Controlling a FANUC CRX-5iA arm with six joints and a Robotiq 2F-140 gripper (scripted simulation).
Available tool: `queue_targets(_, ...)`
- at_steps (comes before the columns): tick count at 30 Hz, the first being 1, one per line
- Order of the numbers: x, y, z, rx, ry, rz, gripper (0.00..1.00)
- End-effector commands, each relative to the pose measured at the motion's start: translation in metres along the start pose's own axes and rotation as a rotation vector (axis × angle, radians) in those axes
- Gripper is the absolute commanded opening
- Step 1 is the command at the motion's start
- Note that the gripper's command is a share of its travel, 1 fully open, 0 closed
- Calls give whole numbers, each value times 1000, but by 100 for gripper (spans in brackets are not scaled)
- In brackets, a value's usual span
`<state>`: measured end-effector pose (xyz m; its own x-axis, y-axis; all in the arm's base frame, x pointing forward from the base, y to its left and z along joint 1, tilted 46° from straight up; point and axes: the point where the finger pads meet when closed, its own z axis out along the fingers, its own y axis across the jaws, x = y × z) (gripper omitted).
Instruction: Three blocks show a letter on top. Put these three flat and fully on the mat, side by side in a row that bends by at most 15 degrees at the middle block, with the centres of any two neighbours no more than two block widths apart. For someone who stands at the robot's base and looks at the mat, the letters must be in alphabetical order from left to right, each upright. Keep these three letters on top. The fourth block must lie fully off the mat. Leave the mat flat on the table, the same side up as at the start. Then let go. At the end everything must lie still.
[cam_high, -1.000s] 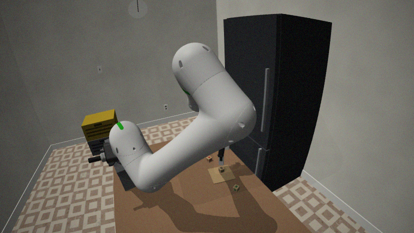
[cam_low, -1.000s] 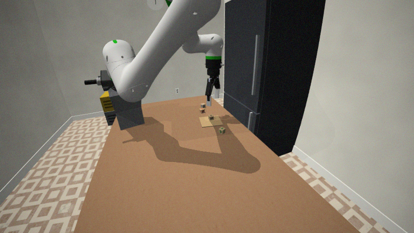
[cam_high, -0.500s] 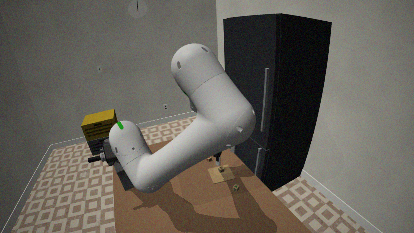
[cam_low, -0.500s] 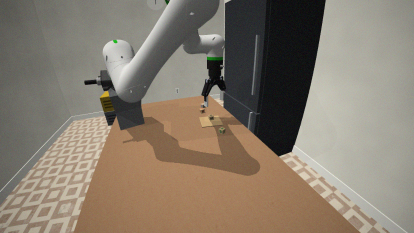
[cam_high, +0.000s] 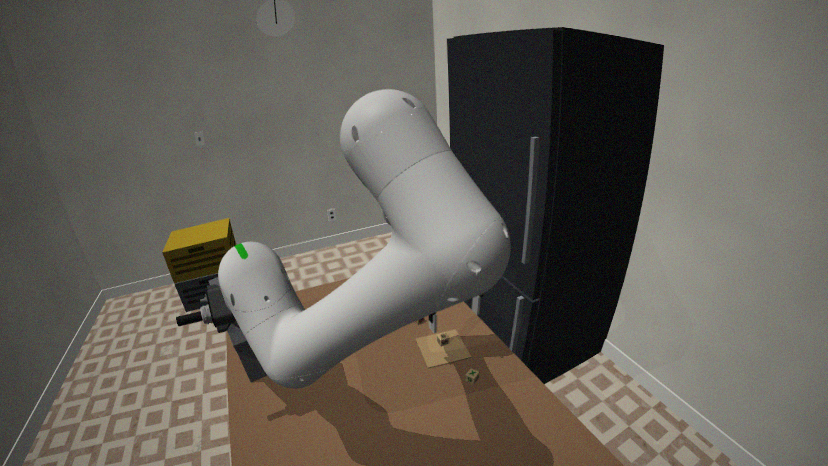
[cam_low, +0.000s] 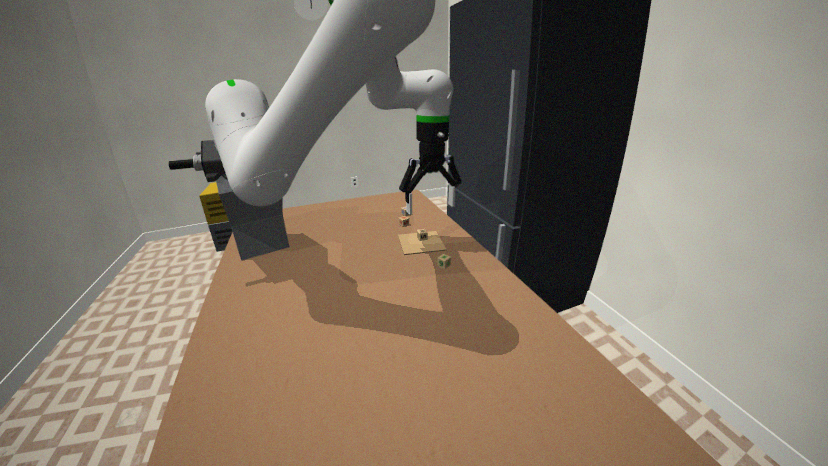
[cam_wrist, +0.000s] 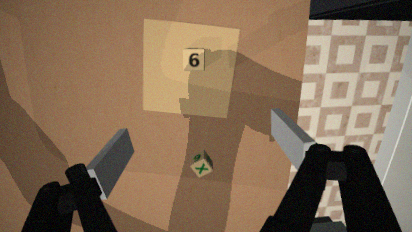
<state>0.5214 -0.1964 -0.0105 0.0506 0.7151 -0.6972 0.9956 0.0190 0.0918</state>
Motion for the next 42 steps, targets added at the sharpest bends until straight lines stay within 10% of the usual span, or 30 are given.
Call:
queue_targets(1, -6, 0, 1, -8, -5, 139, 100)
queue_targets(42, -51, -3, 10, -11, 0, 1174, 100)
